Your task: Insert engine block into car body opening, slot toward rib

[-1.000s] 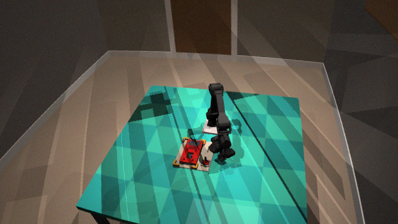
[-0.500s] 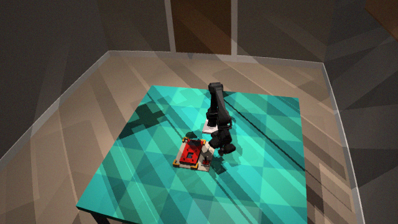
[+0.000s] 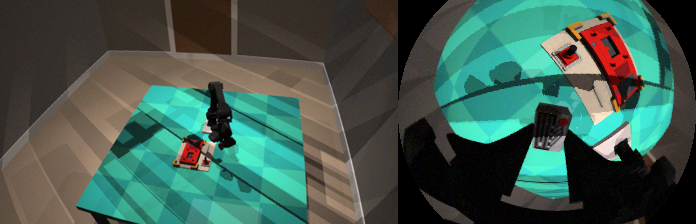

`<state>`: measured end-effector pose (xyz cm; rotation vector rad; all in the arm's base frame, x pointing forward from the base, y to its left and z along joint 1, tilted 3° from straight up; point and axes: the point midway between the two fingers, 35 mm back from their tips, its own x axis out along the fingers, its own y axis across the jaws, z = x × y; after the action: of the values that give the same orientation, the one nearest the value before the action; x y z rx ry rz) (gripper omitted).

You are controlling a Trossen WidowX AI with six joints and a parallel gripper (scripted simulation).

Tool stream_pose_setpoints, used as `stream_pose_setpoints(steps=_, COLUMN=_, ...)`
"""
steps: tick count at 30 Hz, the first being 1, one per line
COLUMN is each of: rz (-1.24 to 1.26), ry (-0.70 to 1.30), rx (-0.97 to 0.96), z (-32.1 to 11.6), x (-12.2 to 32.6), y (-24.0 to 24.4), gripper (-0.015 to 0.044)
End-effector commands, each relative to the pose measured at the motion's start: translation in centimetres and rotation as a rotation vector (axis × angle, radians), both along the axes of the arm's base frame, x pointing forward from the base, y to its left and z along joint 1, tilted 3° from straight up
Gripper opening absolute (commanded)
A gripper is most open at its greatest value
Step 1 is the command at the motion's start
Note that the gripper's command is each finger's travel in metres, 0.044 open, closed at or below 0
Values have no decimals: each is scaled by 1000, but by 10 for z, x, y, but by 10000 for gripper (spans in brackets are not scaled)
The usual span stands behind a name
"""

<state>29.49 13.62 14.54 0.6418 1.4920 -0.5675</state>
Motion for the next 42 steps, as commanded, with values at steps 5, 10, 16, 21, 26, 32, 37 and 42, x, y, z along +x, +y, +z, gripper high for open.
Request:
stream_pose_setpoints(steps=5, rz=5, ry=2, rx=7, z=25, x=-5, y=-2, gripper=0)
stream_pose_setpoints(steps=10, rz=33, ry=0, rx=5, z=23, x=-1, y=-8, gripper=0)
stream_pose_setpoints(steps=16, rz=102, ry=-4, rx=3, z=15, x=8, y=-23, gripper=0)
stream_pose_setpoints(steps=21, rz=159, ry=-7, rx=1, z=9, x=16, y=-36, gripper=0)
stream_pose_setpoints(steps=26, rz=216, ry=-11, rx=-1, z=3, x=22, y=-49, gripper=0)
stream_pose_setpoints(steps=32, rz=286, ry=-14, rx=-4, z=-4, x=29, y=-66, gripper=0)
stream_pose_setpoints(steps=37, rz=344, ry=-17, rx=-6, z=-11, x=34, y=-80, gripper=0)
stream_pose_setpoints(steps=42, rz=403, ry=-19, rx=-8, z=-17, x=38, y=-94, gripper=0)
